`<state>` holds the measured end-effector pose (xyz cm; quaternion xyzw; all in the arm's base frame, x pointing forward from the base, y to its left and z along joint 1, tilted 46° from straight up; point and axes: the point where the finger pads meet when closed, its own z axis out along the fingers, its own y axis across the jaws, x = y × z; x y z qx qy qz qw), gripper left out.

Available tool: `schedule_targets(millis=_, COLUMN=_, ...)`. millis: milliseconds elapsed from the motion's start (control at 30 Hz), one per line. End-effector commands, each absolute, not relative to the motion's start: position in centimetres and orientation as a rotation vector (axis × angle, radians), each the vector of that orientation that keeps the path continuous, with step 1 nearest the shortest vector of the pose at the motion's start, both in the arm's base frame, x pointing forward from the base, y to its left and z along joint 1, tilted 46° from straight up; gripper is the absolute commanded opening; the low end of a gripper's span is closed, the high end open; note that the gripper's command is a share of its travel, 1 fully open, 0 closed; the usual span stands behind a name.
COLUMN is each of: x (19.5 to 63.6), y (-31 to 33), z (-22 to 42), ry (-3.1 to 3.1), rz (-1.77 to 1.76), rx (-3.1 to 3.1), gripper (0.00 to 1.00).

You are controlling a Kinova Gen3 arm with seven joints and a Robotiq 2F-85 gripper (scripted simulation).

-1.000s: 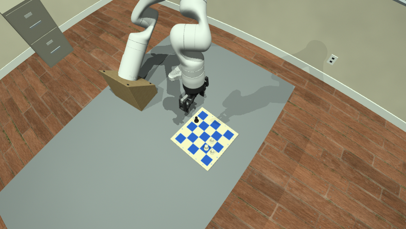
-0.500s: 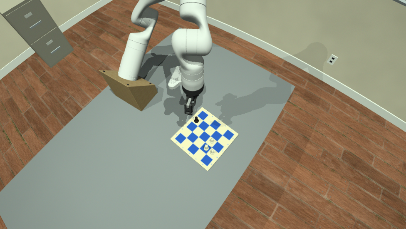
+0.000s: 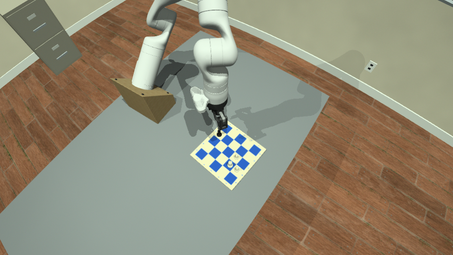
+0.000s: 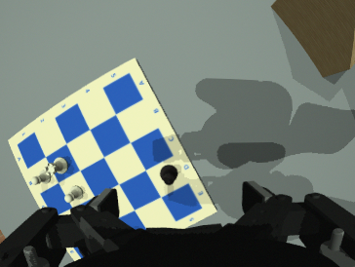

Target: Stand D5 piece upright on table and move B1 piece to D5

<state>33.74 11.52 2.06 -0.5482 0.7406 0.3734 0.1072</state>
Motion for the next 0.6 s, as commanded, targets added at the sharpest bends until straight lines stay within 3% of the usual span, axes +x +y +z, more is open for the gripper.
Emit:
schedule_targets(millis=0, x=33.83, y=11.41, z=1.86, ry=2.084, rz=1.076, rx=-1.673, gripper=1.00)
schedule_targets(millis=567, x=34.53, y=12.30, z=1.72, ry=1.653, rz=0.920, rx=-1.946, gripper=1.00)
